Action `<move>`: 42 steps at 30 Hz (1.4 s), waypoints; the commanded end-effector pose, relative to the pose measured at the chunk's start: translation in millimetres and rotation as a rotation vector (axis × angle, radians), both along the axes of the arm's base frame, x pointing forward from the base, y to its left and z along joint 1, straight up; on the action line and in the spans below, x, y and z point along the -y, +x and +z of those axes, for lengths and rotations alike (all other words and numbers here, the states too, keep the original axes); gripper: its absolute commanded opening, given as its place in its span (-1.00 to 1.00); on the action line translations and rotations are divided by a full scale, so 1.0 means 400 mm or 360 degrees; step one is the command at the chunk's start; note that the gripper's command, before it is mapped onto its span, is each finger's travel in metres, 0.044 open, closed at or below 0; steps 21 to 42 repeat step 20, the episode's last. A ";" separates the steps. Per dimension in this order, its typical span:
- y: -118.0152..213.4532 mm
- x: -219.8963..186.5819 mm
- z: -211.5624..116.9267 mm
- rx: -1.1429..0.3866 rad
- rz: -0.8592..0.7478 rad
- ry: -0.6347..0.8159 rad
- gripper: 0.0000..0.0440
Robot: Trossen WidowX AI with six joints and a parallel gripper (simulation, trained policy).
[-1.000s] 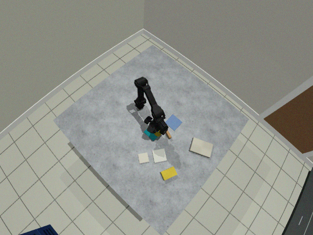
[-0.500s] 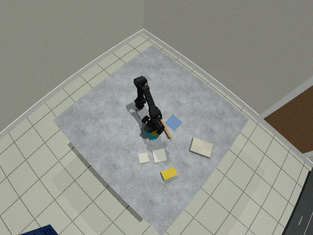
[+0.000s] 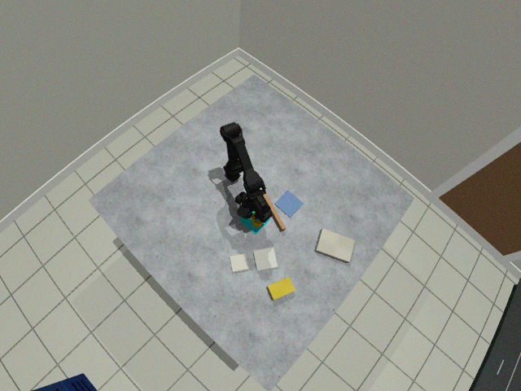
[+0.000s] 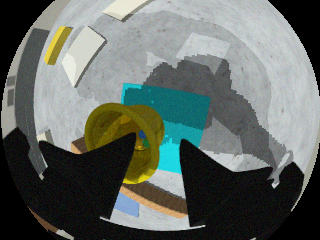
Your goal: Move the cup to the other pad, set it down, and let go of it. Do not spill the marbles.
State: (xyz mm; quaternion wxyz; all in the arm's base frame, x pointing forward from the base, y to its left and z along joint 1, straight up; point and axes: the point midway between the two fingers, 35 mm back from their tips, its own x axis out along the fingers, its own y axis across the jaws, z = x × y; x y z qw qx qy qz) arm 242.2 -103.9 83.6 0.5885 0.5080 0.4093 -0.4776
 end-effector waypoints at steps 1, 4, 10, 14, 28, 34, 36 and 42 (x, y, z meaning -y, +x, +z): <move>-0.011 -0.004 0.004 0.0021 0.0002 0.0017 -0.04; -0.016 -0.005 0.016 0.0050 -0.0006 0.0021 0.04; -0.026 -0.004 0.047 0.0110 -0.0030 0.0023 0.20; -0.032 -0.001 0.074 0.0155 -0.0046 0.0015 0.28; -0.037 0.010 0.128 0.0238 -0.0068 -0.0016 0.53; -0.037 0.010 0.128 0.0238 -0.0068 -0.0016 0.53; -0.037 0.010 0.128 0.0238 -0.0068 -0.0016 0.53; -0.037 0.010 0.128 0.0238 -0.0068 -0.0016 0.53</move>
